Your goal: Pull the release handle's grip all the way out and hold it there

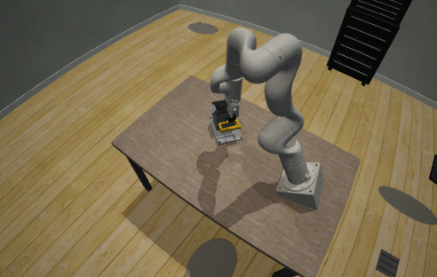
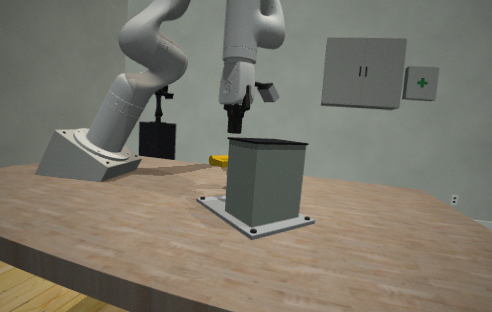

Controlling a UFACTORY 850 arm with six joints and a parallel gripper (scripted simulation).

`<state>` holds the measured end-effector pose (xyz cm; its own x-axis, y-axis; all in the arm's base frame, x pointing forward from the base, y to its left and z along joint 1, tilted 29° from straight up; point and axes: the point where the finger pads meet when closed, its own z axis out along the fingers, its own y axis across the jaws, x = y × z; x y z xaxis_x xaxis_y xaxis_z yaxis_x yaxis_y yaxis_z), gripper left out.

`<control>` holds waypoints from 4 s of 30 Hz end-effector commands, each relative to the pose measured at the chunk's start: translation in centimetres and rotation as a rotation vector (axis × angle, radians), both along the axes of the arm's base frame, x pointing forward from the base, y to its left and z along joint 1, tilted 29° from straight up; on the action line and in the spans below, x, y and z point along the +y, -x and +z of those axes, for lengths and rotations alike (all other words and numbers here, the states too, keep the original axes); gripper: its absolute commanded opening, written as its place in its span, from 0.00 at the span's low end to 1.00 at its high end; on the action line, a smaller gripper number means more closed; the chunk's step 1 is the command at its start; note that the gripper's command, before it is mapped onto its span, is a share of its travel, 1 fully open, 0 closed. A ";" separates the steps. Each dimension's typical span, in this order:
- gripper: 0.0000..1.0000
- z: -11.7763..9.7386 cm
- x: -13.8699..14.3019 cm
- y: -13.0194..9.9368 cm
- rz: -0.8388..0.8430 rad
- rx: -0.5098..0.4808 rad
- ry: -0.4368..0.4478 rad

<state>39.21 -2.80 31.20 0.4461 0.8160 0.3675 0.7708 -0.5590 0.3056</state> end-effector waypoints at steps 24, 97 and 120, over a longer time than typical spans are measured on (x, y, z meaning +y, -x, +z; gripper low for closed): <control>0.52 0.1 0.0 0.0 0.000 -0.001 0.000; 0.52 -3.5 0.5 -1.9 0.001 -0.002 -0.001; 0.52 -4.3 0.6 -2.2 0.001 -0.002 -0.001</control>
